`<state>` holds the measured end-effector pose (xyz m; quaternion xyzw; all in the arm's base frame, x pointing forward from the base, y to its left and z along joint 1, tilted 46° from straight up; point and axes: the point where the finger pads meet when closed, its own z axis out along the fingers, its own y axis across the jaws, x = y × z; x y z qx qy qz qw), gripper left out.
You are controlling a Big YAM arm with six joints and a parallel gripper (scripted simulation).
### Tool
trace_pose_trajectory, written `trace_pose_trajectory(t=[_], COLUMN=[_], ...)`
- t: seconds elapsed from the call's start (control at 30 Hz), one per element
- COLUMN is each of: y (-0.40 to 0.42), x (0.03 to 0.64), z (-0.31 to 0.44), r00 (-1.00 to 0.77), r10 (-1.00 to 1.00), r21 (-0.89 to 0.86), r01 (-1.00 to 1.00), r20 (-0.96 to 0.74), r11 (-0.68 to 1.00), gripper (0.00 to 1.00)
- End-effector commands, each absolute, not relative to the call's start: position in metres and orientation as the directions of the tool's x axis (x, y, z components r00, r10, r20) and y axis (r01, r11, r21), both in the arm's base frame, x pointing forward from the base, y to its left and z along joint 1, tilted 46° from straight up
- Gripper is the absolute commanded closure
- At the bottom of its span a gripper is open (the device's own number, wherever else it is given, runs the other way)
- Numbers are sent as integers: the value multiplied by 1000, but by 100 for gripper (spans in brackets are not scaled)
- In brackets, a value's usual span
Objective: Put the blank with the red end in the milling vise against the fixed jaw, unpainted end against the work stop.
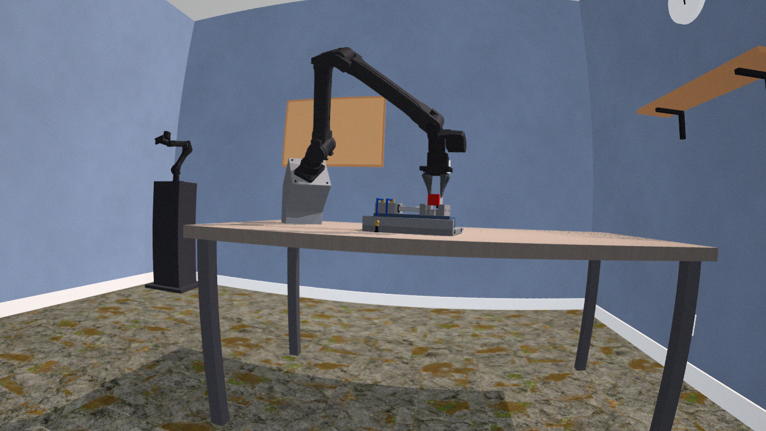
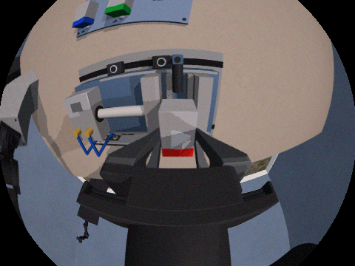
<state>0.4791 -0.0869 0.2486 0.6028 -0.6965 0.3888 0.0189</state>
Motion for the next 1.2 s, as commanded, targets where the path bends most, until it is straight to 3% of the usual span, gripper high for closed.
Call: trace_pose_trajectory(t=[0.0,1.17], y=[-87,-89], x=[478,480], z=[253,249], r00=[-269,-267], r10=[-826,-826], r21=[-528,-524], r01=[-849,-851], r20=[495,496], r11=[-39,-40], gripper=[100,100])
